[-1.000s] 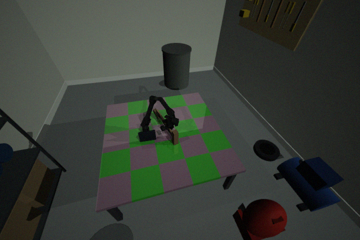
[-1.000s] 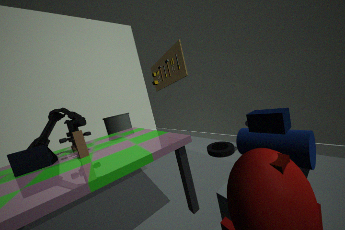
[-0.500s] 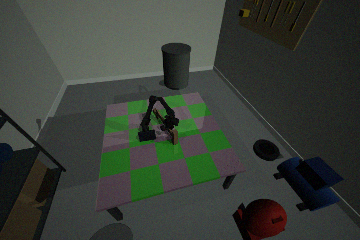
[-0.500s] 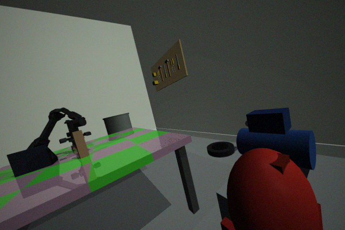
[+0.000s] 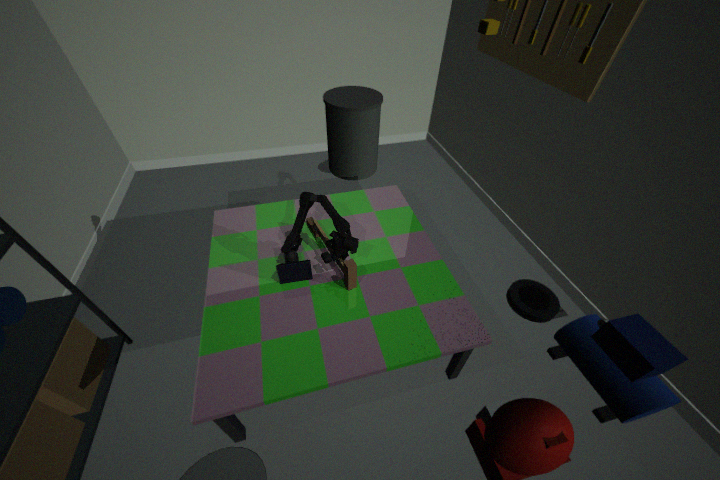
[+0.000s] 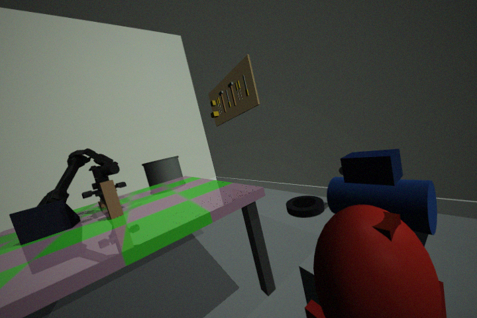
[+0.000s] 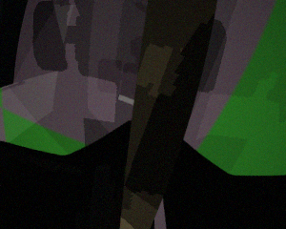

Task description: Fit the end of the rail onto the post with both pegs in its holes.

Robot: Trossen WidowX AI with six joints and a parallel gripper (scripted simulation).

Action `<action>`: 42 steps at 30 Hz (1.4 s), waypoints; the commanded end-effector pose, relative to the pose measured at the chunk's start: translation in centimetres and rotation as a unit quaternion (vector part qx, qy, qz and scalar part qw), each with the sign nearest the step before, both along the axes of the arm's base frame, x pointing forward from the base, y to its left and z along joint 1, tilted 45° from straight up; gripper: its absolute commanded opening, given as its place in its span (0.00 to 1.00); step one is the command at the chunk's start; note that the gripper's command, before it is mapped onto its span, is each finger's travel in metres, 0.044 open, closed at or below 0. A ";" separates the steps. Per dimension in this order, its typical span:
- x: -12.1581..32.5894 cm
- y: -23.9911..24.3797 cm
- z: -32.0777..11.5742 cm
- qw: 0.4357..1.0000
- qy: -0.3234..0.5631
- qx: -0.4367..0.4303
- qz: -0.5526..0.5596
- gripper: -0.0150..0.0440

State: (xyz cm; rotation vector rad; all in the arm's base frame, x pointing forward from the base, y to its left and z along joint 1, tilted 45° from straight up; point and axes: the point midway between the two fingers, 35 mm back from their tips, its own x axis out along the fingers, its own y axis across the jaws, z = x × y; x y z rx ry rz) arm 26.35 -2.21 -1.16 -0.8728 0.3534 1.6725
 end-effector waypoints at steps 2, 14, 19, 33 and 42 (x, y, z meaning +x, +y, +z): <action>0.2 -0.3 -0.1 1.000 -0.003 -0.002 -0.001 0.25; 0.3 -0.5 -0.3 1.000 -0.003 -0.003 -0.001 0.25; 0.4 -0.6 -0.4 1.000 -0.003 -0.003 -0.001 0.25; 0.5 -0.9 -0.6 1.000 -0.003 -0.003 -0.001 0.25; 0.6 -1.1 -0.8 1.000 -0.003 -0.003 -0.001 0.25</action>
